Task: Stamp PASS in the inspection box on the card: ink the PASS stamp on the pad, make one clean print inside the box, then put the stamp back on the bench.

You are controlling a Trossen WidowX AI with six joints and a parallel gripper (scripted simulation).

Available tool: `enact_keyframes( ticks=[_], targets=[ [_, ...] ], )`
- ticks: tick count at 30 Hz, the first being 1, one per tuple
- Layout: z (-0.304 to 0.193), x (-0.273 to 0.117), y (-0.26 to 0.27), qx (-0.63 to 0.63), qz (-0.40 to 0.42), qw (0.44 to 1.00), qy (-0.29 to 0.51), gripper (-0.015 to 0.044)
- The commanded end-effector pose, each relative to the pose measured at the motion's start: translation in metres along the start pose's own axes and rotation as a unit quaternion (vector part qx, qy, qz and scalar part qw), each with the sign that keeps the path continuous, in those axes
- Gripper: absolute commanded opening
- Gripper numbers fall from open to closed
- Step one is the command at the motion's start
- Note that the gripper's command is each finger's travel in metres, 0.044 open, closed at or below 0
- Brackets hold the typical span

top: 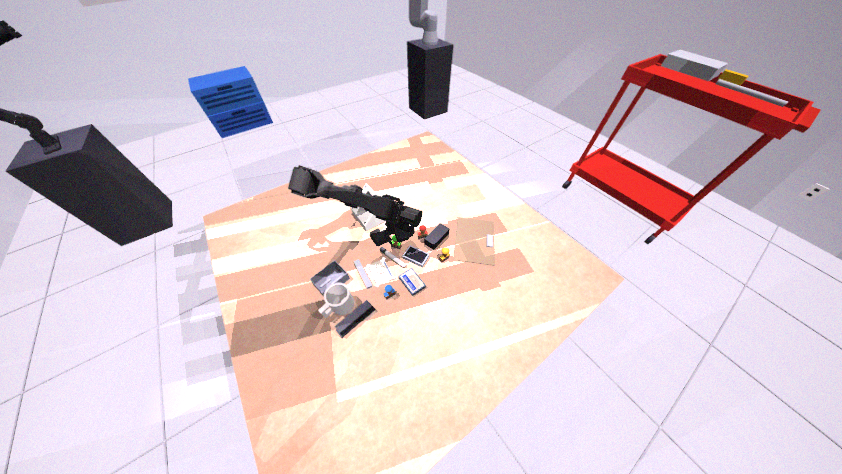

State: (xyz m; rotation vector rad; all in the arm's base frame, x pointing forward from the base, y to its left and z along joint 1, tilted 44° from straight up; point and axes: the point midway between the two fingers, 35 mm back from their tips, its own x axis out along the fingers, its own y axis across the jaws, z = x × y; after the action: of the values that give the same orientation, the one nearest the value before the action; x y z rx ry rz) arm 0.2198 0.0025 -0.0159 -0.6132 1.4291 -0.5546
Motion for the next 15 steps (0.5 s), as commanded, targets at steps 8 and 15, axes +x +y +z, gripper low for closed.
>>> enact_keyframes(
  ticks=[8,15],
  targets=[
    [-0.0021,0.0094,-0.001,0.0,-0.002,1.0,0.001,0.0202],
    [-0.0021,0.0094,-0.001,0.0,-0.002,1.0,0.001,0.0136]
  ],
)
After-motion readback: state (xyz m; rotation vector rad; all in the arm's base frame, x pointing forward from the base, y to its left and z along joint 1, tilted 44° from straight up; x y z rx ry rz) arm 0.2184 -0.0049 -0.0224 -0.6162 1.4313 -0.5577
